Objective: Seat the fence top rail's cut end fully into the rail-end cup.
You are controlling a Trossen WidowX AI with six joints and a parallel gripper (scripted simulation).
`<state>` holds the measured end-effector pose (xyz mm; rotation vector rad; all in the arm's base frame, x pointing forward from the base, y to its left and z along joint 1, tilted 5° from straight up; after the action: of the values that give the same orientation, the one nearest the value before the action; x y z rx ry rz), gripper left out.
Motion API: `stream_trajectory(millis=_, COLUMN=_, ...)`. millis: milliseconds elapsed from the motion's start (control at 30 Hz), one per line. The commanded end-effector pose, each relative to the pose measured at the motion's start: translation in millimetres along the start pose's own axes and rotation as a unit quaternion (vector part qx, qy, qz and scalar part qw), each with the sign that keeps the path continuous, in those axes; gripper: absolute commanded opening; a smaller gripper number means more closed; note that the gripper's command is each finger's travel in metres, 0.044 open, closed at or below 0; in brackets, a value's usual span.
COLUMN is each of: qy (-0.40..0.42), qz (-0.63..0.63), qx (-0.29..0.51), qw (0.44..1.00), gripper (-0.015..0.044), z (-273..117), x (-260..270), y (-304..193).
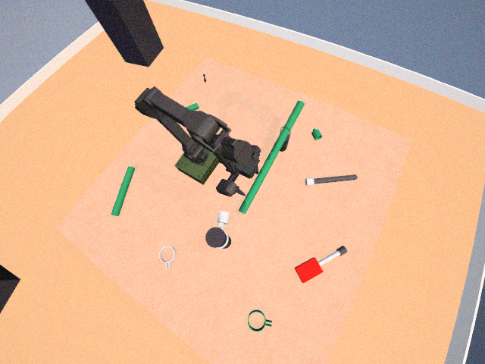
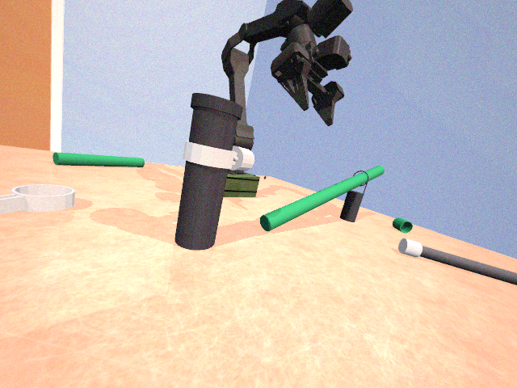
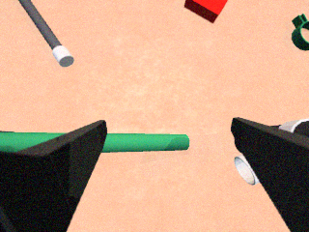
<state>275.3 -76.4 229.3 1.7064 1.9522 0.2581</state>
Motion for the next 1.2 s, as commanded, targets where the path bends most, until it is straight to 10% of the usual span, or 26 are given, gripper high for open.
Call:
stream_trajectory(millis=0, qy=0.024, qz=0.029, qx=0.017, qw=0.999, gripper=0.044, z=-9.9, x=39.2, y=0.2)
stream_trajectory(millis=467, qy=0.057, qz=-0.226, qx=0.033, qw=0.972, gripper=0.044, z=0.0, x=-5.8, y=-18.5)
stream_trajectory(millis=1167, qy=0.09, qz=-0.678, qx=-0.056, qw=0.727, gripper=0.044, z=-4.0, x=-107.1, y=-92.5)
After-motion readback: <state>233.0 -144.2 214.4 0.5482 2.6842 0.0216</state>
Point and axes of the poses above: the point midway between the two fingers, 35 mm back from their tips, its own z axis out along the fingers, its own x axis across the jaws, y = z × x, the point moved 3 cm from there along -z, back along the fingers, and after that the axes turned 15 degrees about -z, right-handed, at the moved point
